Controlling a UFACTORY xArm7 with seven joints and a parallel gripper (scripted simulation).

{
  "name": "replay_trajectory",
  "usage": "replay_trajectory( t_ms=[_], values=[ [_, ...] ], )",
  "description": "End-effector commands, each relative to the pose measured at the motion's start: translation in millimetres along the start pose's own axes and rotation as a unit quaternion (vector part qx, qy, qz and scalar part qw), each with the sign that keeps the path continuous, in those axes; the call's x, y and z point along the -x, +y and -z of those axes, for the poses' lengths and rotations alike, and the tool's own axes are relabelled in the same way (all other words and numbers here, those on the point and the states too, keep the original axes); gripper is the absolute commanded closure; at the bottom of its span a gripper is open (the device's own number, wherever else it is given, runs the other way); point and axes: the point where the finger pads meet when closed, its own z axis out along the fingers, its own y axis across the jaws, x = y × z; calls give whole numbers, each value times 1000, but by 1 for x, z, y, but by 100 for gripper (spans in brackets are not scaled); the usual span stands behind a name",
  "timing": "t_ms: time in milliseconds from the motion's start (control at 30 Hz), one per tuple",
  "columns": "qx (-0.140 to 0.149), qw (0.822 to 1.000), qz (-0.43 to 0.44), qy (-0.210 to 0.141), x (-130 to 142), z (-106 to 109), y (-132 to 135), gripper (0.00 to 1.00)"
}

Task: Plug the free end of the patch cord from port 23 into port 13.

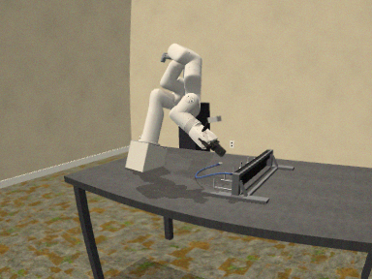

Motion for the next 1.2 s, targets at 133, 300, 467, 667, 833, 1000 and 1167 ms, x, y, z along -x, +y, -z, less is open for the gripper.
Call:
replay_trajectory(
  t_ms=[133,300,467,667,833,1000,1167],
  values=[
    [2,1000,2,2,-3,-56,4,100],
    [2,1000,2,2,-3,-61,4,100],
    [2,1000,2,2,-3,-61,4,100],
    [2,1000,2,2,-3,-61,4,100],
    [2,1000,2,2,-3,-61,4,100],
    [2,1000,2,2,-3,-61,4,100],
    [2,1000,2,2,-3,-61,4,100]
  ],
)
